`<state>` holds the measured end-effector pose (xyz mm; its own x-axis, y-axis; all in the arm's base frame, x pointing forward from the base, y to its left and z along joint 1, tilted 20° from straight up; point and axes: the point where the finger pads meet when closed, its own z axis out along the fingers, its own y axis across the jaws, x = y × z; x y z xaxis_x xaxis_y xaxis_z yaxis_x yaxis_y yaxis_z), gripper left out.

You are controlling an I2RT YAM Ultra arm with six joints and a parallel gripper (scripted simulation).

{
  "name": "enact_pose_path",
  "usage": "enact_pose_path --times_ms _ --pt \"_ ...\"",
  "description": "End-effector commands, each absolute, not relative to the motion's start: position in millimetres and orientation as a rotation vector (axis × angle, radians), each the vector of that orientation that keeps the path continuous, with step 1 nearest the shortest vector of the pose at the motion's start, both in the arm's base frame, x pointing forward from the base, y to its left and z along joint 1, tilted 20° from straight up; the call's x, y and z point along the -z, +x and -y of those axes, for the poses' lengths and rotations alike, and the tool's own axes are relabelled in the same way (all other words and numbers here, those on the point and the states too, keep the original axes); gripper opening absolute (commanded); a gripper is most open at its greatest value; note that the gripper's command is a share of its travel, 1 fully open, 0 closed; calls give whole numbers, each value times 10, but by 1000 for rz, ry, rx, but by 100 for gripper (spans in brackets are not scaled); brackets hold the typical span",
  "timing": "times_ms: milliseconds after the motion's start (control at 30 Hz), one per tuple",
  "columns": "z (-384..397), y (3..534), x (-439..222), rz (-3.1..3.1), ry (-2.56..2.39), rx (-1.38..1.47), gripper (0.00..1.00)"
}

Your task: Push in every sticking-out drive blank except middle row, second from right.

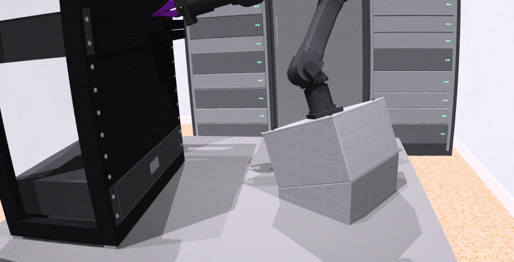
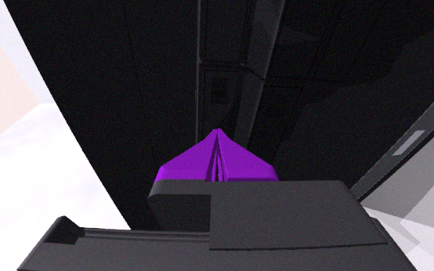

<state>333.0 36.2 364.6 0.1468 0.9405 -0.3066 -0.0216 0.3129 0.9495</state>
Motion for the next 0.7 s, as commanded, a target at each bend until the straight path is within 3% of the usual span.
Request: enact_pose_path --times_ms 0,667 --pt "-472 3352 -4397 -1037 897 -1070 0" --pt "-449 3379 -4418 -1032 902 -1072 0"
